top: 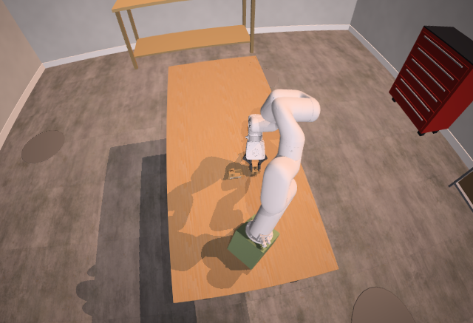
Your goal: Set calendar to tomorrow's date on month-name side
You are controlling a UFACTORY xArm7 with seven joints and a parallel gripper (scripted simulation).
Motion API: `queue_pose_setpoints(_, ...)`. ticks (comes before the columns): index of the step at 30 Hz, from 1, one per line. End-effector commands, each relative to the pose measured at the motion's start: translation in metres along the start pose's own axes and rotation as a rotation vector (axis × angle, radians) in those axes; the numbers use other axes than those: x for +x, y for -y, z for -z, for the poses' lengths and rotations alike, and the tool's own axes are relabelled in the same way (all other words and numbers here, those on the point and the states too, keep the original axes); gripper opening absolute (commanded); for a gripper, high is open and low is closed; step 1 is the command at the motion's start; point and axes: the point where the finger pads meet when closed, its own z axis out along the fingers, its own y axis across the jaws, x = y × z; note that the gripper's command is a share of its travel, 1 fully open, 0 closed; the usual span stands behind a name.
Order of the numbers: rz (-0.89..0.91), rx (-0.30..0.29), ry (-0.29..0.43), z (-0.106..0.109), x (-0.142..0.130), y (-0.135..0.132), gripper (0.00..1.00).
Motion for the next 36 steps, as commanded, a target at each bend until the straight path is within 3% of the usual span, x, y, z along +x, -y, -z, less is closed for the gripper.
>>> queue_pose_setpoints(1, 0.001, 0.001, -0.003, 0.0011, 0.0006, 0.0006, 0.29)
queue_pose_setpoints(15, 0.001, 0.001, -0.003, 0.0011, 0.0006, 0.0006, 0.29)
queue_pose_setpoints(25, 0.001, 0.001, -0.003, 0.0011, 0.0006, 0.0006, 0.45)
queue_pose_setpoints(29, 0.001, 0.001, -0.003, 0.0011, 0.0006, 0.0006, 0.45)
queue_pose_setpoints(32, 0.001, 0.001, -0.003, 0.0011, 0.0006, 0.0006, 0.49)
queue_pose_setpoints(33, 0.001, 0.001, -0.003, 0.0011, 0.0006, 0.0006, 0.71)
queue_pose_setpoints(36, 0.001, 0.001, -0.003, 0.0011, 0.0006, 0.0006, 0.71)
